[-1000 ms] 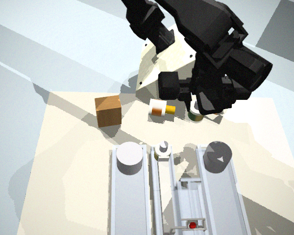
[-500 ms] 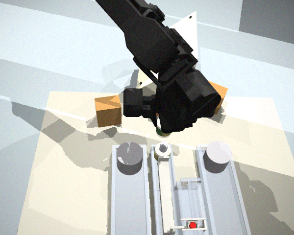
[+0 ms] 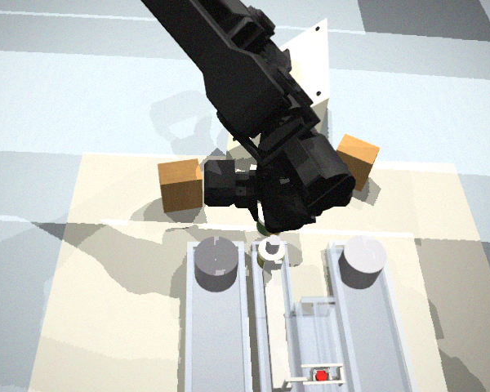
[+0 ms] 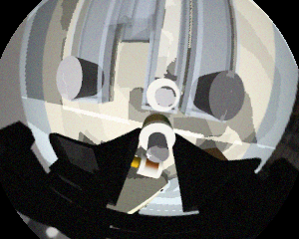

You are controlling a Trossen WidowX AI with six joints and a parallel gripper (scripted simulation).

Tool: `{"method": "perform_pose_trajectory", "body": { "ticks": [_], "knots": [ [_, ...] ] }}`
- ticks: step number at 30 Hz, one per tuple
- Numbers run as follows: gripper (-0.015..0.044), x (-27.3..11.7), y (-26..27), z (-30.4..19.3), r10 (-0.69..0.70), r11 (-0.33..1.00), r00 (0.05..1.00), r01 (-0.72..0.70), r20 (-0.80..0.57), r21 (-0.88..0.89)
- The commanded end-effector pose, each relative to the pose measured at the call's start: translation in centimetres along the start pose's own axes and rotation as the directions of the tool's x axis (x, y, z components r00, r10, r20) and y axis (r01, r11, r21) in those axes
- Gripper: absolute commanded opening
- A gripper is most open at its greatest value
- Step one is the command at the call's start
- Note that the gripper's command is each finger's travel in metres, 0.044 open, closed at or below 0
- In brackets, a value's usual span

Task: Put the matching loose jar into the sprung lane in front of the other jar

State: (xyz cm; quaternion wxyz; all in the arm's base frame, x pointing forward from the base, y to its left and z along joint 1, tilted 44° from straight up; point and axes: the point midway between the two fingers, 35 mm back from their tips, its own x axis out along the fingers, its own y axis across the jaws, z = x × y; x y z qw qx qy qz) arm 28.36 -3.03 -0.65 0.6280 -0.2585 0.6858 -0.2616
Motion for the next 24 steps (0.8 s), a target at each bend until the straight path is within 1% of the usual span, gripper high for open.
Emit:
{"method": "perform_pose_trajectory", "body": {
  "ticks": [1,24],
  "knots": [
    [0.0,0.07,-0.02,0.08,-0.006,1.0,1.0,0.006,0.003,-0.008],
    [0.0,0.08,-0.02,0.89,-0.006,1.0,1.0,0.006,0.004,-0.007]
  ]
}}
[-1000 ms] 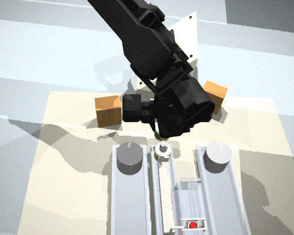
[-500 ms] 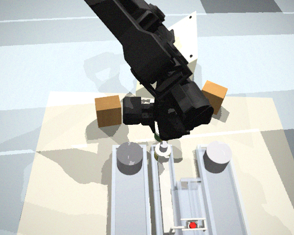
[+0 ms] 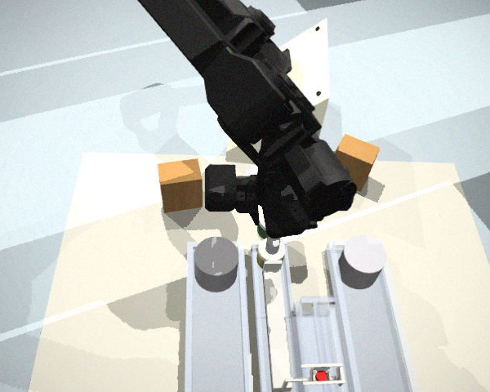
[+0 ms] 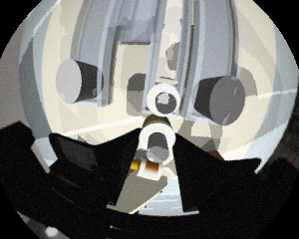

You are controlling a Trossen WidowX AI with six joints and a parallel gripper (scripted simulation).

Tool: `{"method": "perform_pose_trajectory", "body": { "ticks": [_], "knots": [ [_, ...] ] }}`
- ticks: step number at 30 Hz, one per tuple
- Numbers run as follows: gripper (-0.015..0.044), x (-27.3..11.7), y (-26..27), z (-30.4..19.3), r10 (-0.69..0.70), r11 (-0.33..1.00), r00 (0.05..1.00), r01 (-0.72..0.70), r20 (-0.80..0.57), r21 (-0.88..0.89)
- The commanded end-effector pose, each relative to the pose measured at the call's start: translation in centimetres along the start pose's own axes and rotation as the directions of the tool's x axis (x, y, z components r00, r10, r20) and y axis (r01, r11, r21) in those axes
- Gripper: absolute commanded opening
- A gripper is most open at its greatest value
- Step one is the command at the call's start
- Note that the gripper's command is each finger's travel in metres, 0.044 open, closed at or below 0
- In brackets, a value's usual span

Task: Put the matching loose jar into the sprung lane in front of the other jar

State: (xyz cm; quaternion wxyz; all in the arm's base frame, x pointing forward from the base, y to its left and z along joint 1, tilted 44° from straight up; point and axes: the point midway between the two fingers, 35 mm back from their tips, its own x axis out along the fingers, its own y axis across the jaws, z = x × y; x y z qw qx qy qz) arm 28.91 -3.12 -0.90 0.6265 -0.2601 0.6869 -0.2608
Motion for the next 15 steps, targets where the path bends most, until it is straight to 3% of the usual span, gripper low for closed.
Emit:
{"method": "perform_pose_trajectory", "body": {
  "ticks": [1,15],
  "knots": [
    [0.0,-0.12,-0.11,0.36,-0.004,1.0,1.0,0.004,0.006,-0.003],
    [0.0,-0.12,-0.13,0.85,-0.004,1.0,1.0,0.004,0.006,-0.003]
  ]
}}
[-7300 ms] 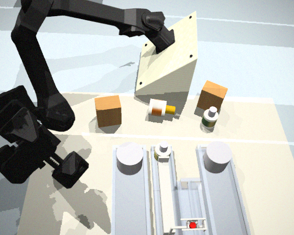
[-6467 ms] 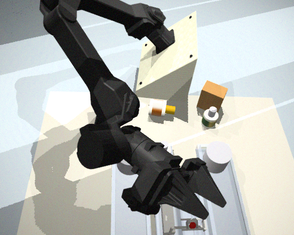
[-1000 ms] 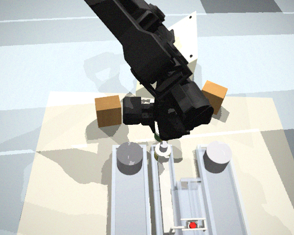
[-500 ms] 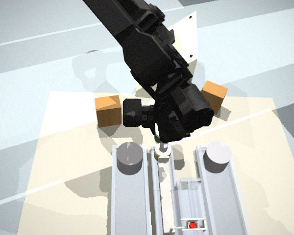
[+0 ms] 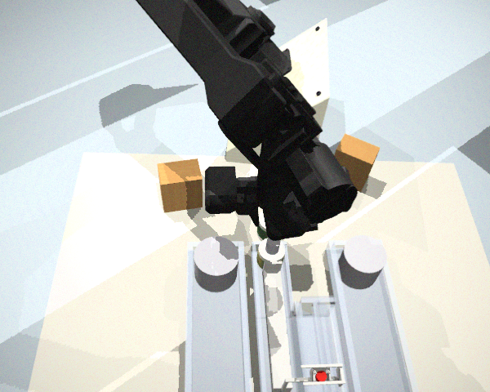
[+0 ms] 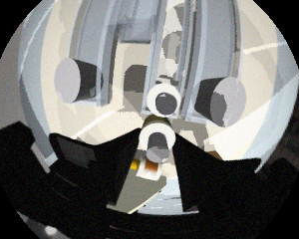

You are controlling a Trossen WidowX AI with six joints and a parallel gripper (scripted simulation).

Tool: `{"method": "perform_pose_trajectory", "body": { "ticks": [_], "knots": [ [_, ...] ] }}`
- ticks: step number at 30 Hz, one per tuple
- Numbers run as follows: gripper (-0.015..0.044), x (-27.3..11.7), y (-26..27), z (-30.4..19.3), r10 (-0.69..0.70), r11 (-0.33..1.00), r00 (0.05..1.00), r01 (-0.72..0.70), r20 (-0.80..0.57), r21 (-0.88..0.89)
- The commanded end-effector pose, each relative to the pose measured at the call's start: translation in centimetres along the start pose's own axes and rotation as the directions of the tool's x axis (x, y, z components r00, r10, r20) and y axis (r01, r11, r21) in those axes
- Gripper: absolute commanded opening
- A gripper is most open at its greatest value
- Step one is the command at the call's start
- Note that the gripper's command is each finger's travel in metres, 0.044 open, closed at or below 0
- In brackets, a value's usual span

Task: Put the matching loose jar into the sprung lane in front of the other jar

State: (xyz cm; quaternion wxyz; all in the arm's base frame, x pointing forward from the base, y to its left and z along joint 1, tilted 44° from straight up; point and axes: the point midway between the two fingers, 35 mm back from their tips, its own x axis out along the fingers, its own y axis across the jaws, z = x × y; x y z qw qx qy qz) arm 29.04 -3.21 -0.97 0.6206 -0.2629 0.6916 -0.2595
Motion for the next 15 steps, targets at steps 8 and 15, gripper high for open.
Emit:
{"method": "perform_pose_trajectory", "body": {
  "ticks": [8,15],
  "knots": [
    [0.0,-0.23,-0.14,0.99,-0.002,1.0,1.0,0.001,0.018,0.008],
    [0.0,-0.24,-0.15,1.24,-0.002,1.0,1.0,0.001,0.018,0.008]
  ]
}}
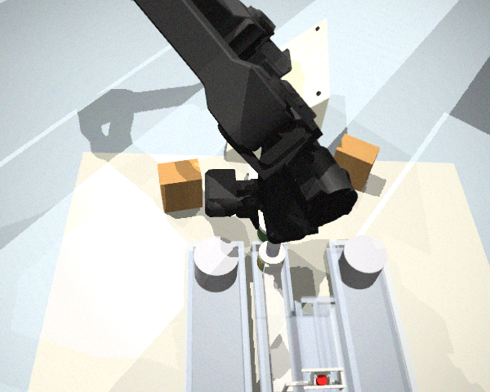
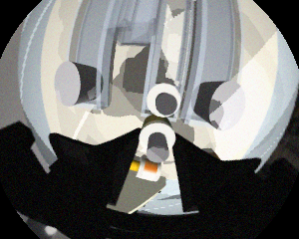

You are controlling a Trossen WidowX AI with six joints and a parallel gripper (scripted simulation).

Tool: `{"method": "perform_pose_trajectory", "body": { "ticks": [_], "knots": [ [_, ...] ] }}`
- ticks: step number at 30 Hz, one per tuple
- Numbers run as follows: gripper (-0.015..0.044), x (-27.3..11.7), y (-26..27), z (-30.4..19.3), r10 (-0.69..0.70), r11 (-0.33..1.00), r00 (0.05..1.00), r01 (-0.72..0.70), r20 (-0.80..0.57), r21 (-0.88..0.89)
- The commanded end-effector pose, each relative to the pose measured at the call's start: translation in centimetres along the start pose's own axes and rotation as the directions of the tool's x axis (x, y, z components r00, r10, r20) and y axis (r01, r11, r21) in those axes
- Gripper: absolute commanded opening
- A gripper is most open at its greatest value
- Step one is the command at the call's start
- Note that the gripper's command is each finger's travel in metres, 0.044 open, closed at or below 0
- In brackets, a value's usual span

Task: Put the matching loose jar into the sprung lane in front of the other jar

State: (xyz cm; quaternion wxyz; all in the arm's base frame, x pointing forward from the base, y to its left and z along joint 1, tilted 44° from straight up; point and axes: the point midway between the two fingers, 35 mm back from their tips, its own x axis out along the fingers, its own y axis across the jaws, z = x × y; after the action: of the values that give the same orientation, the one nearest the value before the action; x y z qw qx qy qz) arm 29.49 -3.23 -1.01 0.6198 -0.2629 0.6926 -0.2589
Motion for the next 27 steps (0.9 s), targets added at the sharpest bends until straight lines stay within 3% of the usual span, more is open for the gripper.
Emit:
{"method": "perform_pose_trajectory", "body": {
  "ticks": [1,27],
  "knots": [
    [0.0,-0.25,-0.15,0.82,-0.002,1.0,1.0,0.002,0.02,0.01],
    [0.0,-0.35,-0.23,1.73,-0.002,1.0,1.0,0.002,0.02,0.01]
  ]
}}
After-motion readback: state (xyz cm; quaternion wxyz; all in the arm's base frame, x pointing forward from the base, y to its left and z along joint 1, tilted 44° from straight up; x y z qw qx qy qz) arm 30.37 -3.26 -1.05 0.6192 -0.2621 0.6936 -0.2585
